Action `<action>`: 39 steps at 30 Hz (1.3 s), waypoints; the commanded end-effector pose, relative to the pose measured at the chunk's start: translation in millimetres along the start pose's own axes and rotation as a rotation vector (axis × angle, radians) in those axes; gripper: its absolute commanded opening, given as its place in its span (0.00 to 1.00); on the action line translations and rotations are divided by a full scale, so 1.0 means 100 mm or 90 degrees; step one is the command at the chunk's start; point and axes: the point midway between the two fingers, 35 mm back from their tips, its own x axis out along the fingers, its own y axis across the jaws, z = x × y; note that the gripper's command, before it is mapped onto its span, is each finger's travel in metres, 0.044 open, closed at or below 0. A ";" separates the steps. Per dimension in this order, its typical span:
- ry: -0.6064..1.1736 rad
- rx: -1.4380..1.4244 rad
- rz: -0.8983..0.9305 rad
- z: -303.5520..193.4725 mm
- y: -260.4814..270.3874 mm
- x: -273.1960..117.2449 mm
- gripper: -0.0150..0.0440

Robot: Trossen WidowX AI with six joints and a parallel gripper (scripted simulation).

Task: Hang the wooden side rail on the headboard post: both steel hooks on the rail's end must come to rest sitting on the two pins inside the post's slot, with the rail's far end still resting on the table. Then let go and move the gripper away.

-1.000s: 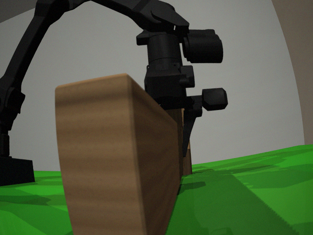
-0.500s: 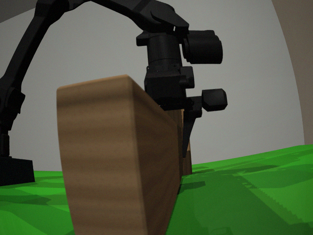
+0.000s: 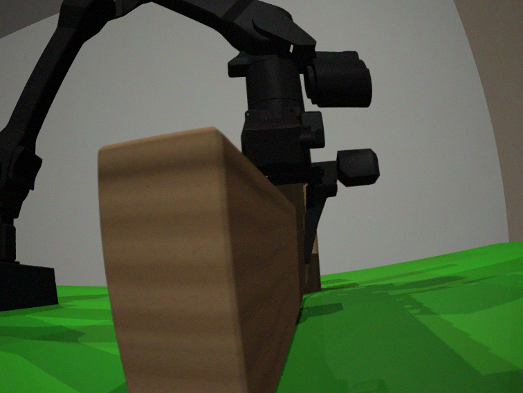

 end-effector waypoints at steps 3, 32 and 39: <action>0.002 0.001 0.005 -0.02 0.03 -0.03 0.25; 0.003 0.002 0.004 -0.06 0.01 -0.01 0.25; 0.003 0.002 0.004 -0.06 0.01 -0.02 0.25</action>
